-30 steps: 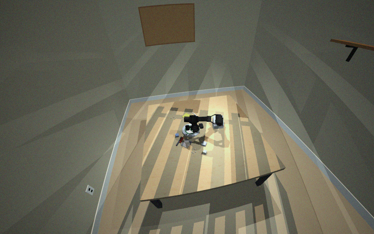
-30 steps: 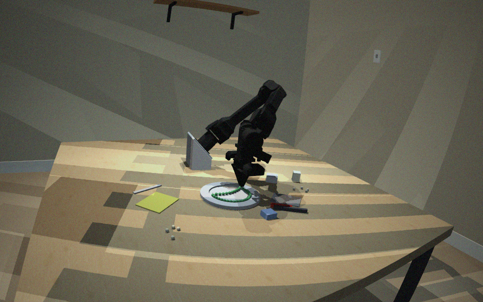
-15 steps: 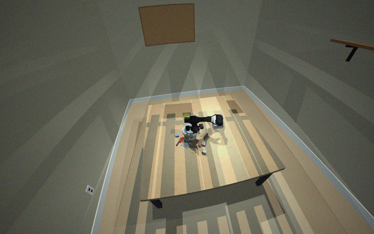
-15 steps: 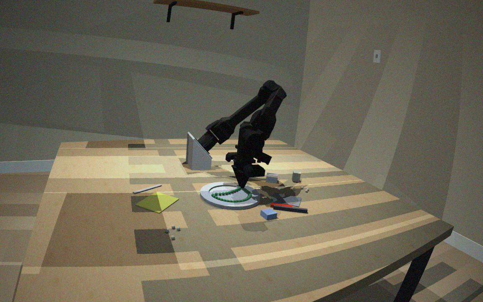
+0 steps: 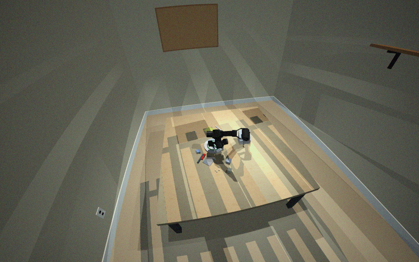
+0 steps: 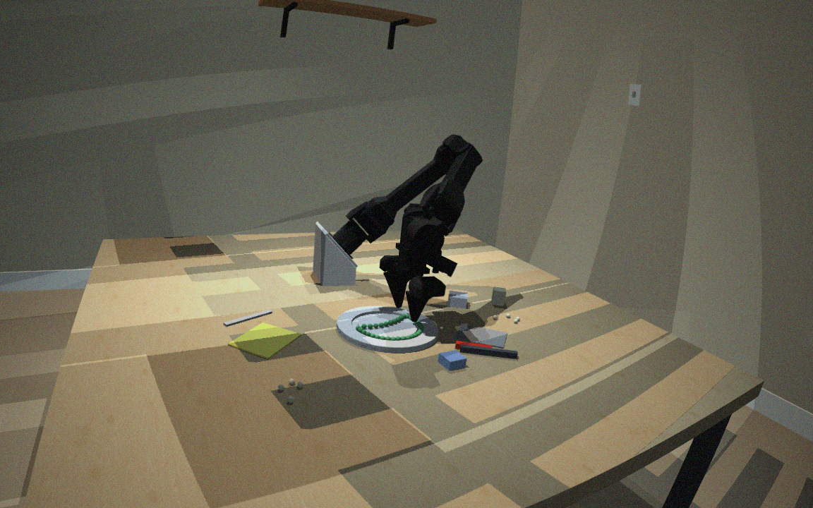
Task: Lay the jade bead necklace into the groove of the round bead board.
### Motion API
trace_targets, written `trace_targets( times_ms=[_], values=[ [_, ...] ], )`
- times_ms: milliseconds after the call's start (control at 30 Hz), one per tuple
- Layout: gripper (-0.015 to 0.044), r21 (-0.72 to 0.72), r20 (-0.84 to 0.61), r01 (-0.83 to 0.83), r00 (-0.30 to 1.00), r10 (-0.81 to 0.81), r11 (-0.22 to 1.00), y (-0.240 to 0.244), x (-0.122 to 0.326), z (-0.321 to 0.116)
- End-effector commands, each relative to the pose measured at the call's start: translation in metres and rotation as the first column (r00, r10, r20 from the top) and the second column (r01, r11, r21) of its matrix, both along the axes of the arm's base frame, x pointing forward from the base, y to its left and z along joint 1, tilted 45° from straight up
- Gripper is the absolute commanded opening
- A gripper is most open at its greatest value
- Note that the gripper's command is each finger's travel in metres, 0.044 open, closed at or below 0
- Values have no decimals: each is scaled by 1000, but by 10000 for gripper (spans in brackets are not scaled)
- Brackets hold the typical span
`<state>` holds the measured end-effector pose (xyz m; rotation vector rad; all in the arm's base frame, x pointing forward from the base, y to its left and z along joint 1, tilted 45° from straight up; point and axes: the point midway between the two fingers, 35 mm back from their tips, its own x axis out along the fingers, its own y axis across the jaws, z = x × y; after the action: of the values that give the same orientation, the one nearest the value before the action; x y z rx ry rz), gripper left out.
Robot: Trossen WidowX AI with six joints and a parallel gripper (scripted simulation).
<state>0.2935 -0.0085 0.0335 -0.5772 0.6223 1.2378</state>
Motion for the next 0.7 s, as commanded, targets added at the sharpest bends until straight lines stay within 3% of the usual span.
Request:
trace_targets(
  times_ms=[0,667],
  values=[
    [440,0,0,0,1000,0,1000,0,0,0],
    [440,1,1,-2,1000,2,1000,-3,-1,3]
  ],
)
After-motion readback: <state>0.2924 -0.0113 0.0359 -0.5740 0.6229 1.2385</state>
